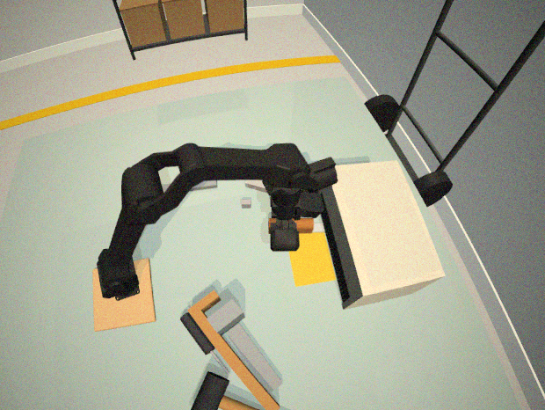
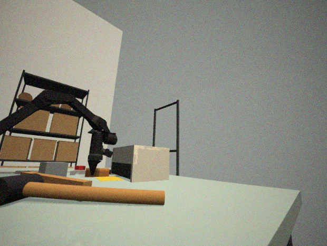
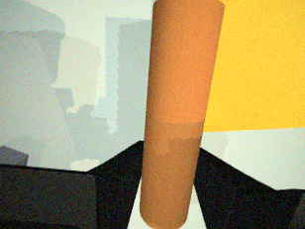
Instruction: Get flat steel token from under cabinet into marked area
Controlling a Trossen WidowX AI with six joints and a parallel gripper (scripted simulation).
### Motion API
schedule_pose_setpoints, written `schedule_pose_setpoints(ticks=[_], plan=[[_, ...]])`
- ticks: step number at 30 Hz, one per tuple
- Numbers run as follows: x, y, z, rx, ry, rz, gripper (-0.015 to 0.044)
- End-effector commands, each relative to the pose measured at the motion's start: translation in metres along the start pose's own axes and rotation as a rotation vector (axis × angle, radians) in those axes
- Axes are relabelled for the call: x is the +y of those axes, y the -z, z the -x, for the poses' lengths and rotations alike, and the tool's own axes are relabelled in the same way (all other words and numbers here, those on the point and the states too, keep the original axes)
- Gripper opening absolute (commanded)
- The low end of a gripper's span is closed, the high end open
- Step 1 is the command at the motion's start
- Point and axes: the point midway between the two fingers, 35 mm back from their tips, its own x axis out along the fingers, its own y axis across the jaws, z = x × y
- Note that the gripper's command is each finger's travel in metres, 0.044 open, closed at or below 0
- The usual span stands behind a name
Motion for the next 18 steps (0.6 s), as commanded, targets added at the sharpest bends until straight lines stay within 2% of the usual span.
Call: schedule_pose_setpoints(ticks=[1,18], plan=[[-0.009,-0.003,-0.001,-0.006,0.005,-0.003,0.0000],[-0.025,-0.003,-0.001,-0.006,0.006,-0.003,0.0000]])
